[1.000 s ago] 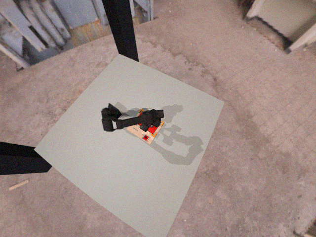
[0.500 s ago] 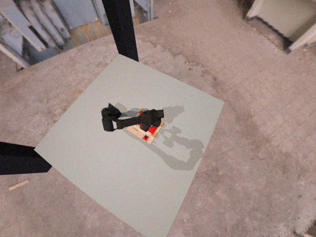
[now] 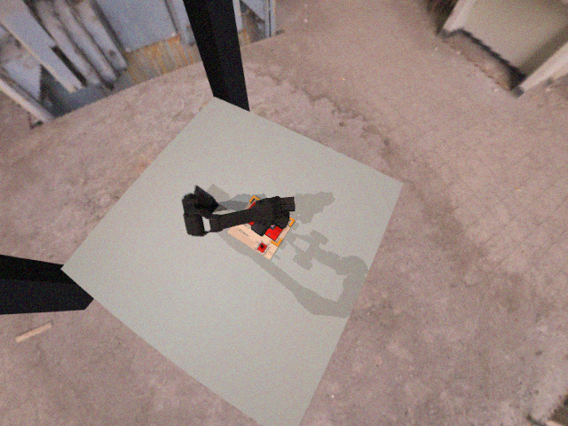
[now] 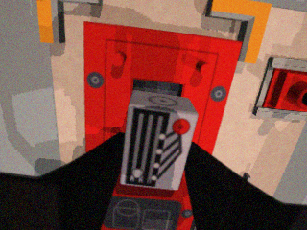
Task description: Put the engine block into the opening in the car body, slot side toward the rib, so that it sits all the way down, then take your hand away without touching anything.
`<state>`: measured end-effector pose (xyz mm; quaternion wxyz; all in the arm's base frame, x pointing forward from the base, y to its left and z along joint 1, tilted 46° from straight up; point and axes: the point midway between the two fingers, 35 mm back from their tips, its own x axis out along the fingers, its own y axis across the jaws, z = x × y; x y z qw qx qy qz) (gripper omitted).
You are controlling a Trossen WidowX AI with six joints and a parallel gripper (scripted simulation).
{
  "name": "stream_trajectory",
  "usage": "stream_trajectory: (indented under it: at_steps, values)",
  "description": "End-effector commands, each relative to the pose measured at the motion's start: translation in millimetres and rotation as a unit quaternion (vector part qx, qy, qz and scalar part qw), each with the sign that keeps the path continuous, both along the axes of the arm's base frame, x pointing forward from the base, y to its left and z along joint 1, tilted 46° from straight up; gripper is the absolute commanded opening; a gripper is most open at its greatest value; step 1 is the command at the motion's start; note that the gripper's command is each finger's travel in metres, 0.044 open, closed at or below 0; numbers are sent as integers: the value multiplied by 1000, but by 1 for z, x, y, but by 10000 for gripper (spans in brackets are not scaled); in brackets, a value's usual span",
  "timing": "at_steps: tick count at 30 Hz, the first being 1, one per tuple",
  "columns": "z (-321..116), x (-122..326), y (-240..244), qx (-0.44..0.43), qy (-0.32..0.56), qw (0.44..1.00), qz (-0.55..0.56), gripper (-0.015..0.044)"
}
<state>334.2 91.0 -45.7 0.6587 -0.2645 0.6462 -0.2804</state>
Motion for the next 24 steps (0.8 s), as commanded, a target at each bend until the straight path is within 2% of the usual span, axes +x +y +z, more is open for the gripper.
stream_trajectory:
  at_steps: [1,10,21,24]
  values:
    - [-1,0,1,2,-3,1000,-5,159]
    - [-1,0,1,2,-2,1000,-3,159]
    - [-2,0,0,2,57,997,55,159]
    - [-2,0,0,2,48,998,46,159]
